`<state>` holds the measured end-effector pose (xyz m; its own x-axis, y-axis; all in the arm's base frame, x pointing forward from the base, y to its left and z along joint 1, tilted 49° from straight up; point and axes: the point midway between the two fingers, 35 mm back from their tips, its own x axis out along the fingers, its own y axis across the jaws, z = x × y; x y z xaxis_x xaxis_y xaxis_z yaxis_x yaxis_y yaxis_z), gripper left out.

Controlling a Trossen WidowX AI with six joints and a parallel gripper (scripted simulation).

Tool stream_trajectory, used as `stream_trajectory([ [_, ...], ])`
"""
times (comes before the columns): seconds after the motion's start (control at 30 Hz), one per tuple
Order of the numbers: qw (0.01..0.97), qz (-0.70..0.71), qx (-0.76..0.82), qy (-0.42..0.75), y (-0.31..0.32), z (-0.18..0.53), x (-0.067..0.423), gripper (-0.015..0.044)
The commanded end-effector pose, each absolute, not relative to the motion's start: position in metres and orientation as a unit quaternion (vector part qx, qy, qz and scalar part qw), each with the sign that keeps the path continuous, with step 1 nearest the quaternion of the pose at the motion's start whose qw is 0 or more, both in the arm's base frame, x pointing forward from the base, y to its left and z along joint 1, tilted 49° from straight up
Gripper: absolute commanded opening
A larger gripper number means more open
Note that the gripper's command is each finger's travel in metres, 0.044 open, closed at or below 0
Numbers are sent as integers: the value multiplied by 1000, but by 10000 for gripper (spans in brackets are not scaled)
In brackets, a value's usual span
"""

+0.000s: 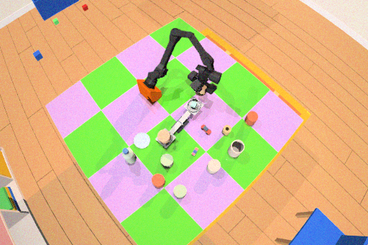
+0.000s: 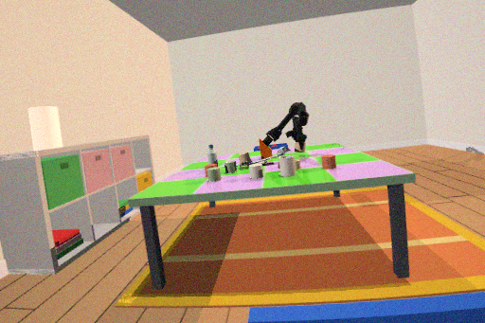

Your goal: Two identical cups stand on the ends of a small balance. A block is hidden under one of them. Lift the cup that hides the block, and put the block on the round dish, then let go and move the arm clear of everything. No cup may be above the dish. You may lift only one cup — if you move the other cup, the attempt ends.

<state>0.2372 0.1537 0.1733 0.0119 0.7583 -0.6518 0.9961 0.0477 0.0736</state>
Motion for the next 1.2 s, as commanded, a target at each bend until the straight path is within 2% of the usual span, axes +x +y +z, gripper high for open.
stream_trajectory([
  [0.0,274,-220,655,669,163,163,236,0],
  [0.7,272,-218,656,669,191,140,235,0],
  [1.17,273,-215,656,670,188,145,236,368],
])
